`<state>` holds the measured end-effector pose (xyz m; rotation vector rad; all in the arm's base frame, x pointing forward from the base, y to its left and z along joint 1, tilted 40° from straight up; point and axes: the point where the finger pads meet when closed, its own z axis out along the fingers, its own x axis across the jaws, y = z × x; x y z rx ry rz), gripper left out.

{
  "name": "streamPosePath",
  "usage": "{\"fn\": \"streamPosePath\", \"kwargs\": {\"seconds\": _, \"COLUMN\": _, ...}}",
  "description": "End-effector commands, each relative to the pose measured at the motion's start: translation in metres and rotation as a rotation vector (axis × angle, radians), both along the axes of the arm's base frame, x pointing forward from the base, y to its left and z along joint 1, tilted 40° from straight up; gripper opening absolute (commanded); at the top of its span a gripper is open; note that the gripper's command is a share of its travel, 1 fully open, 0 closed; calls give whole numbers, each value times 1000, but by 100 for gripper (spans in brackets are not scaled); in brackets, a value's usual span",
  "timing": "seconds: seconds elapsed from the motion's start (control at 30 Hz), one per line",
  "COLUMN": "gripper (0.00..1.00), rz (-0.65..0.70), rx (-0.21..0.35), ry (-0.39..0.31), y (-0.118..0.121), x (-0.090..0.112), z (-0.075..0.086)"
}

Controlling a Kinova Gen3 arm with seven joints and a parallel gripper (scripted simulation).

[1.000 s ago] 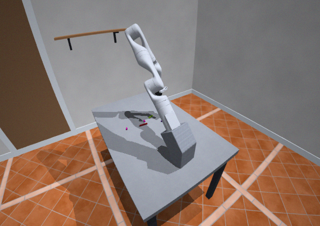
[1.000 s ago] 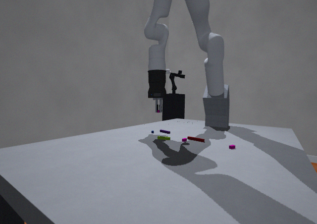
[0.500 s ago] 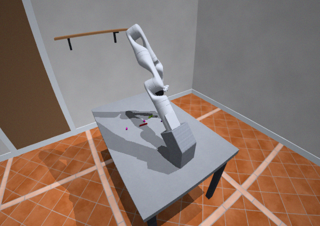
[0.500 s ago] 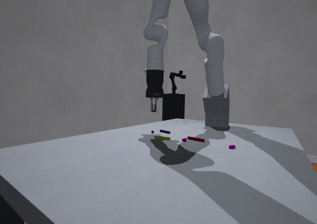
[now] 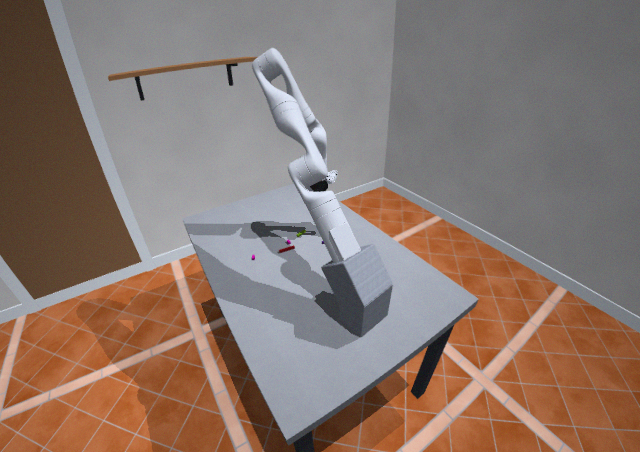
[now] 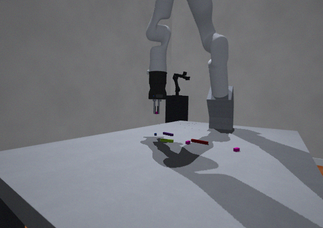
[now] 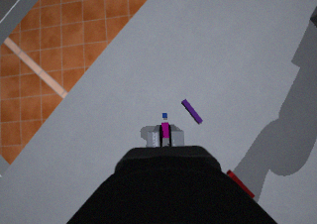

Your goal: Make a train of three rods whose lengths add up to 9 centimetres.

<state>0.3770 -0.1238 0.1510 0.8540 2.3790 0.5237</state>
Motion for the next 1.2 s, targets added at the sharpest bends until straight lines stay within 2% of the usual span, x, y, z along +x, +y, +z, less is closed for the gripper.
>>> {"fn": "streamPosePath", "kwargs": {"seconds": 0.0, "gripper": 24, "rz": -1, "rx": -1, "ry": -1, "y": 0, "x": 0, "z": 0}}
{"fn": "streamPosePath", "kwargs": {"seconds": 0.53, "gripper": 24, "rz": -1, "rx": -1, "ry": -1, "y": 0, "x": 3, "z": -3}}
{"fn": "streamPosePath", "kwargs": {"seconds": 1.17, "gripper": 24, "rz": -1, "rx": -1, "ry": -1, "y": 5, "x": 18, "z": -23}}
